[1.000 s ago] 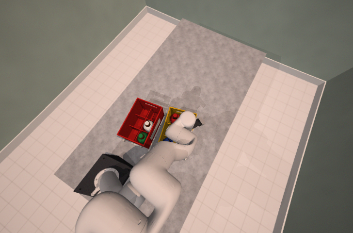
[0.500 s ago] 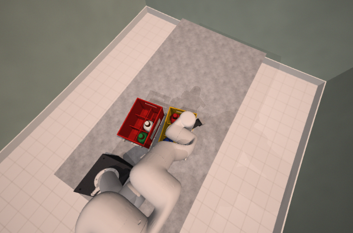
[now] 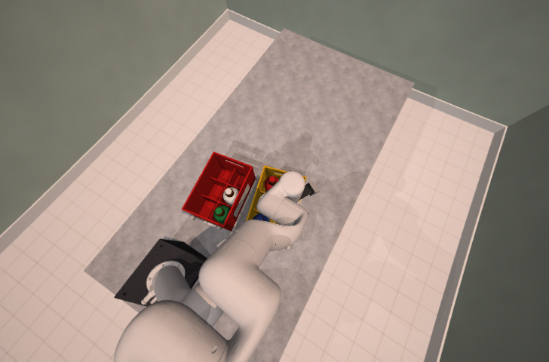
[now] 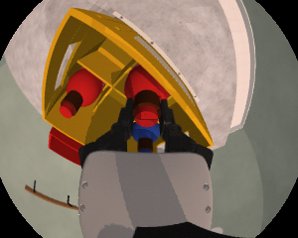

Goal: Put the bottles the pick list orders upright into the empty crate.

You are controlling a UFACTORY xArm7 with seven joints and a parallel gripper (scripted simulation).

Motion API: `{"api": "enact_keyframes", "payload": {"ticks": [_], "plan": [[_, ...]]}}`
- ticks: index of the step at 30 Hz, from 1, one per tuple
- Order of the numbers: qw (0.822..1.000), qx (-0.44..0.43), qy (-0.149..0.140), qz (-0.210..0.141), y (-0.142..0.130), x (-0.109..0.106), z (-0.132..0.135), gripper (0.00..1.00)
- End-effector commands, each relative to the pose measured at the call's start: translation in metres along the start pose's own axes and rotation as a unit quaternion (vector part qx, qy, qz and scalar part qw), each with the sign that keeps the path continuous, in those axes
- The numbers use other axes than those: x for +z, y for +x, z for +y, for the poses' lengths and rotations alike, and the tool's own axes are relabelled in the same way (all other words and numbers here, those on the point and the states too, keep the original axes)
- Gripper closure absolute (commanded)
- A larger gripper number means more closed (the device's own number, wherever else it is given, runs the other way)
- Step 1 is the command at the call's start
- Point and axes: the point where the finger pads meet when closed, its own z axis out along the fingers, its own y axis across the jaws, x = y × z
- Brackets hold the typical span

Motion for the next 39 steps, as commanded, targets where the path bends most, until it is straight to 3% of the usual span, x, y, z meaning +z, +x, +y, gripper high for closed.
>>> {"api": "enact_keyframes", "payload": {"ticks": [1, 39], "plan": [[1.0, 0.0, 0.001, 0.002, 0.001, -0.009, -0.001, 1.0], [1.0, 0.0, 0.001, 0.002, 0.001, -0.063, -0.001, 1.0]]}}
